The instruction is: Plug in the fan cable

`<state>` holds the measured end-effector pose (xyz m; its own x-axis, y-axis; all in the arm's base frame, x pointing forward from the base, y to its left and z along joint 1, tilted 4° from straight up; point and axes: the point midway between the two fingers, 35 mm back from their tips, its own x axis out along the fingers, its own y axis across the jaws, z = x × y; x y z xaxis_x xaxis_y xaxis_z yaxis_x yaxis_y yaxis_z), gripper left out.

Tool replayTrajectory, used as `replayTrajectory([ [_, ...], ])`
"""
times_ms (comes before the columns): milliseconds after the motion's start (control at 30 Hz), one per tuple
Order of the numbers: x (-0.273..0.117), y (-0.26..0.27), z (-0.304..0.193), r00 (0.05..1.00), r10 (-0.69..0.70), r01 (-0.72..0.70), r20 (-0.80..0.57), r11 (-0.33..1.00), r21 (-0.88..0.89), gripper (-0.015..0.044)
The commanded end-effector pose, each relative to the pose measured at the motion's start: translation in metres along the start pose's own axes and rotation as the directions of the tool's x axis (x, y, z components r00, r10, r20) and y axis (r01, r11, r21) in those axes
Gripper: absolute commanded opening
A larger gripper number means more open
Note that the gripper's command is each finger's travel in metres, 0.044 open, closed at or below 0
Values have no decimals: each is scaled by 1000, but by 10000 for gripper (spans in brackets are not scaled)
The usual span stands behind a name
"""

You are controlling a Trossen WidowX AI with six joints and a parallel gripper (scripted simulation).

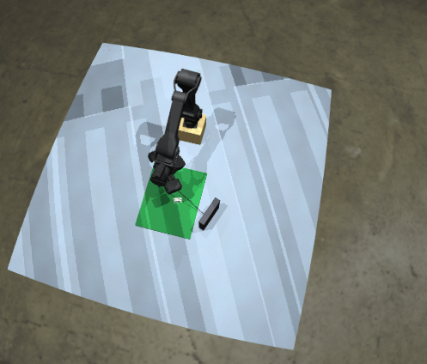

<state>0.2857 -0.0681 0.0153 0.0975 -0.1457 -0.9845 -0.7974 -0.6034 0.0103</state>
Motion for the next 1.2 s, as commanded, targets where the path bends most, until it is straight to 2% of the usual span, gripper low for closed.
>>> replayTrajectory([
  [0,-20,0,-5,1000,-9,9,-14,1000,-1,0],
  [267,-28,2,-6,1000,-9,9,-10,1000,22,0],
  [600,-27,1,-10,999,-5,-10,41,938,347,0],
  [867,-27,1,-13,997,-3,-47,83,810,585,0],
  [1167,-26,1,-16,992,-2,-103,130,595,797,0],
])
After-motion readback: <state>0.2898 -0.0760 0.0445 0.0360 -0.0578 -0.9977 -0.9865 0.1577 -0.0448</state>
